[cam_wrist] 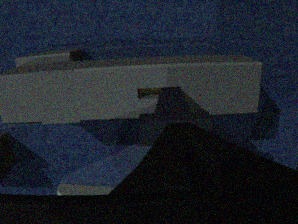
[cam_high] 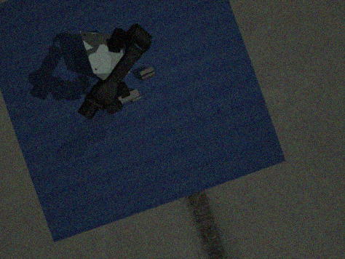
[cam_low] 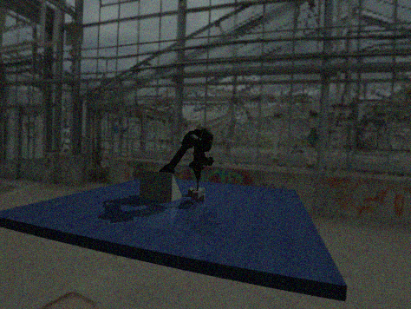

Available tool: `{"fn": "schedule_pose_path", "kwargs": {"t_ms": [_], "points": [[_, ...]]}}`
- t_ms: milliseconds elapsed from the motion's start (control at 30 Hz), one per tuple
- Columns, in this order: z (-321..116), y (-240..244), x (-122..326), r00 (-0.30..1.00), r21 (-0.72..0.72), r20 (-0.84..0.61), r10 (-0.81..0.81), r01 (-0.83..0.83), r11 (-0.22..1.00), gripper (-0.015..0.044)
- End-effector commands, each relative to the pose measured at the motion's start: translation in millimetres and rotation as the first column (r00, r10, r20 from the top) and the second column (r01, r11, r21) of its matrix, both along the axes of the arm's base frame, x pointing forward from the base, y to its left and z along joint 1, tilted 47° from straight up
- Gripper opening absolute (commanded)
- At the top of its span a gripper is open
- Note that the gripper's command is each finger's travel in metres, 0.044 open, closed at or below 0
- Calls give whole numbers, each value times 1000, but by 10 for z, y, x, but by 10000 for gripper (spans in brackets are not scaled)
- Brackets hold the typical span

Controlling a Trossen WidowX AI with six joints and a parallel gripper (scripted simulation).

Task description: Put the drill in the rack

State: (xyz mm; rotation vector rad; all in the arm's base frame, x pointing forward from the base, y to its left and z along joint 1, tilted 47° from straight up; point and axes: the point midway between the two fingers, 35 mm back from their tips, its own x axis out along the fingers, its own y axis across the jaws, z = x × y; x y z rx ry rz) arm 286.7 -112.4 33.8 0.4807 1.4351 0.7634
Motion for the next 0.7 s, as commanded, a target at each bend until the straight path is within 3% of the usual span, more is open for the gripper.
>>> {"fn": "schedule_pose_path", "kwargs": {"t_ms": [0, 667], "points": [[-38, 37, 4, 1000, 3, -2, 4, -4, 1000, 0], [-81, 84, 11, 1000, 3, -2, 4, -4, 1000, 0]]}}
